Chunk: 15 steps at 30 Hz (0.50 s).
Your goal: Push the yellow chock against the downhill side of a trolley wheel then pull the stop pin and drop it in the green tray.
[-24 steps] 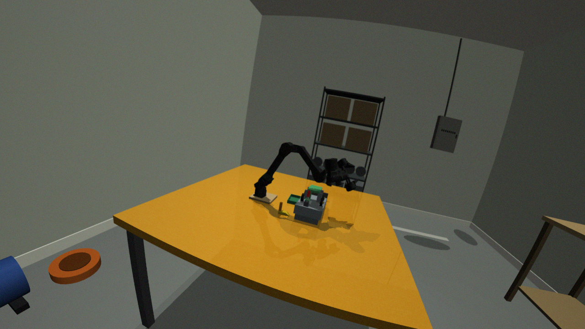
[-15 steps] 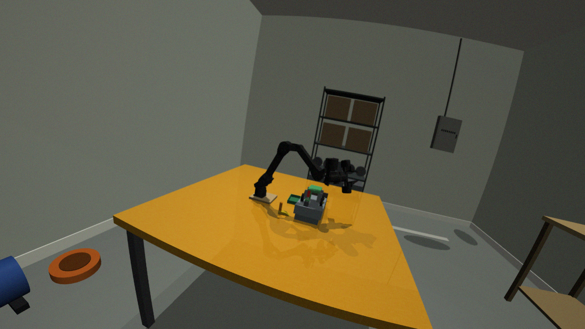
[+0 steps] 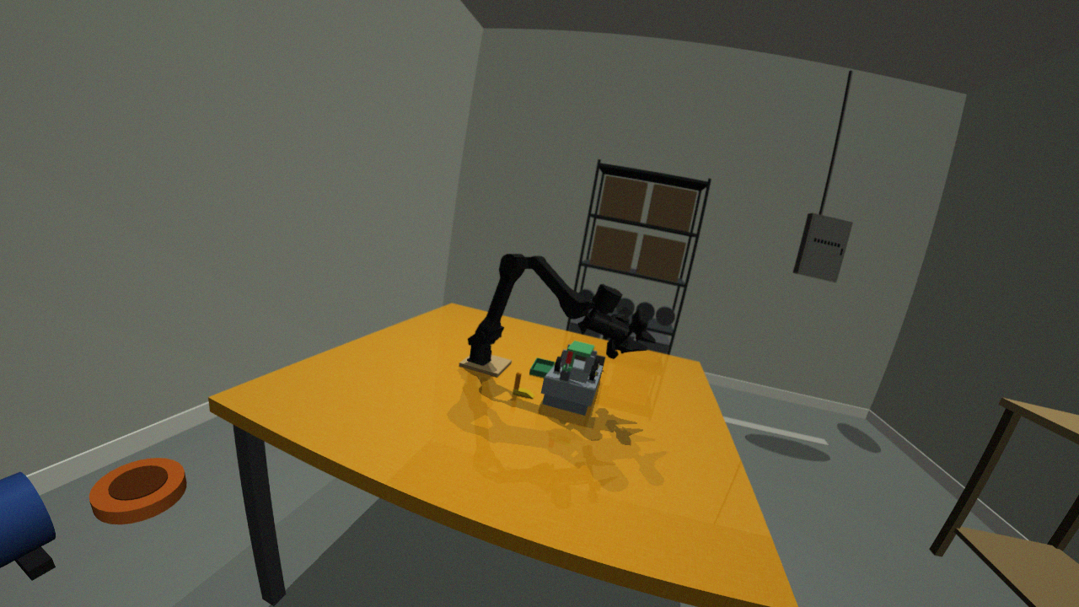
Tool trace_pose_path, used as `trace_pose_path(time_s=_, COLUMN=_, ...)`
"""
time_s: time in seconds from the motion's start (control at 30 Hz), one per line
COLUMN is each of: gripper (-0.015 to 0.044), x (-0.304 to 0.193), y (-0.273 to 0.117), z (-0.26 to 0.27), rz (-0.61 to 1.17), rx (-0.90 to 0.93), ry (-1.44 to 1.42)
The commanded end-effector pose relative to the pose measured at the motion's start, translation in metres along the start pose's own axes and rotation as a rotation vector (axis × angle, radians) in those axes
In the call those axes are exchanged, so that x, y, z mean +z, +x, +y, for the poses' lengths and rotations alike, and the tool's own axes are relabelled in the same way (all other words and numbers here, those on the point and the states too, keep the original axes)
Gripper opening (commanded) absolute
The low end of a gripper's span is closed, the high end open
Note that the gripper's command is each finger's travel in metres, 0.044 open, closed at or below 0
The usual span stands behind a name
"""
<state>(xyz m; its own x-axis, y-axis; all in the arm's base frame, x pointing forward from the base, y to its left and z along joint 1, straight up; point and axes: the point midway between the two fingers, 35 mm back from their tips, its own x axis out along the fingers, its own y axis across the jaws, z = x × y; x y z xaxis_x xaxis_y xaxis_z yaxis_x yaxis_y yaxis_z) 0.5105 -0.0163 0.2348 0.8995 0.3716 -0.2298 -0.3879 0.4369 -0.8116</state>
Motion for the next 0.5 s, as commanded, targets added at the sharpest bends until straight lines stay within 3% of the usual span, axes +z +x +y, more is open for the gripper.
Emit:
trace_pose_path(time_s=0.0, gripper=0.019, x=-0.021, y=-0.019, z=0.002, rz=0.117, rx=0.024, ry=0.247)
trace_pose_path(time_s=0.47, gripper=0.019, x=-0.08, y=-0.107, z=0.041, rz=0.608, rx=-0.02, ry=1.14)
